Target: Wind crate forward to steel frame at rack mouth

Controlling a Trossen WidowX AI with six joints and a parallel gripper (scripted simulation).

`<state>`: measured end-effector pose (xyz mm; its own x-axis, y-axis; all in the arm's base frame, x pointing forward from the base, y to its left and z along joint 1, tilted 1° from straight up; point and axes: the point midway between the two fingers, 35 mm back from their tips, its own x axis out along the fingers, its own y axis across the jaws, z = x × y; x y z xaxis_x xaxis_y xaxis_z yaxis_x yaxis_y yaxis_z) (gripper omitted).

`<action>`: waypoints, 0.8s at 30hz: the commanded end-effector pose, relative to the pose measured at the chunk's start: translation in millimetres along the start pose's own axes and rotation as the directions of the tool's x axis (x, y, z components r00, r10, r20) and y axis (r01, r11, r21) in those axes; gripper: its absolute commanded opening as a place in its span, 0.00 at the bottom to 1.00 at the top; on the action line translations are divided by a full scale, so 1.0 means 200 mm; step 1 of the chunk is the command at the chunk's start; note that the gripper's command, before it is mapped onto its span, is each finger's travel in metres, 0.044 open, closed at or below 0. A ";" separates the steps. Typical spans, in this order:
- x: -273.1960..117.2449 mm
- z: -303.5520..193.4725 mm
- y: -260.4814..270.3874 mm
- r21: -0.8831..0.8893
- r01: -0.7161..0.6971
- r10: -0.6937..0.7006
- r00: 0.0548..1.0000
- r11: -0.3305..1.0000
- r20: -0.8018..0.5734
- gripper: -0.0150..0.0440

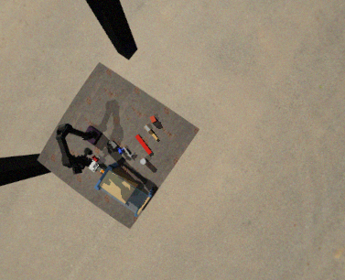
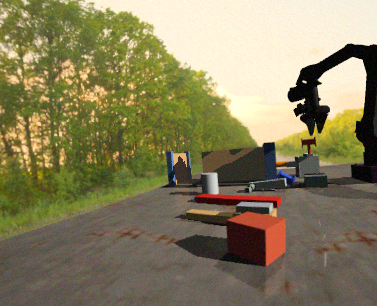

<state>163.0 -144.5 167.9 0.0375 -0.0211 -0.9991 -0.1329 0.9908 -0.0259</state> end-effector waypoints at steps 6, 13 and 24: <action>-0.21 -0.06 0.09 0.006 0.071 -0.071 0.996 0.997 0.061 1.00; -0.34 -0.13 0.17 0.011 0.124 -0.124 0.986 0.992 0.108 1.00; -0.34 -0.13 0.17 0.011 0.124 -0.124 0.986 0.992 0.108 1.00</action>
<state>131.0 -113.2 233.2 0.1604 -0.1286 -0.9786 -0.1192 0.9817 -0.1485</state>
